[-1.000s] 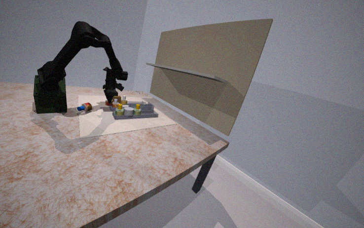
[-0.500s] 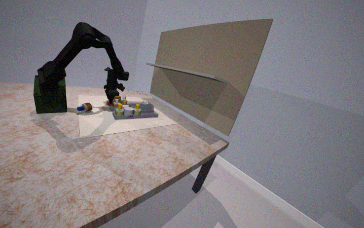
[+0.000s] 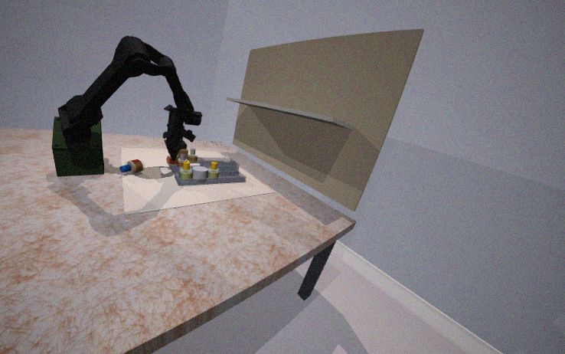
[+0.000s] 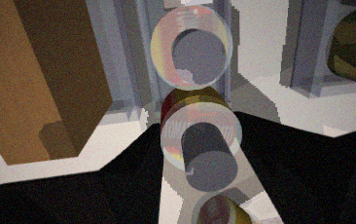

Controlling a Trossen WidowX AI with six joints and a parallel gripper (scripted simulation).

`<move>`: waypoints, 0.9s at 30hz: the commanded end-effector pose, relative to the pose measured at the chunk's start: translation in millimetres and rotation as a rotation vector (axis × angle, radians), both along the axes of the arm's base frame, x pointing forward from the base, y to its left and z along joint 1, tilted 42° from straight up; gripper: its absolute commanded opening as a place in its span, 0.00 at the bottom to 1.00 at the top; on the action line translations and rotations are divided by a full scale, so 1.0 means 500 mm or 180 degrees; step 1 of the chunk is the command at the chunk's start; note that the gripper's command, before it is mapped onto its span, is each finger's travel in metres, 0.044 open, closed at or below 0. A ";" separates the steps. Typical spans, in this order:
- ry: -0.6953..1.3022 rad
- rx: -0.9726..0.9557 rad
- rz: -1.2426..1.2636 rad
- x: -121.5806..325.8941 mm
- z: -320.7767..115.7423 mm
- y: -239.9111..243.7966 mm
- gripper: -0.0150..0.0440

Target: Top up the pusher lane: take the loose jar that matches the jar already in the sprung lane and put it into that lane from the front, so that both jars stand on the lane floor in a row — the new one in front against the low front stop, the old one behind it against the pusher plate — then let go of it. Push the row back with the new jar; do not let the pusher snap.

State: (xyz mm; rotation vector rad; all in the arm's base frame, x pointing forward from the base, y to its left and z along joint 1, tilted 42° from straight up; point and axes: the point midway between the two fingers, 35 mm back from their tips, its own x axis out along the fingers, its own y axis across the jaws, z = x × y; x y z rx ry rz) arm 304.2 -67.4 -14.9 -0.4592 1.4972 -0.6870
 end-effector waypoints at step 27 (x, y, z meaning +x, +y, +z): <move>-0.0105 -0.0015 0.0002 0.048 0.015 -0.004 0.25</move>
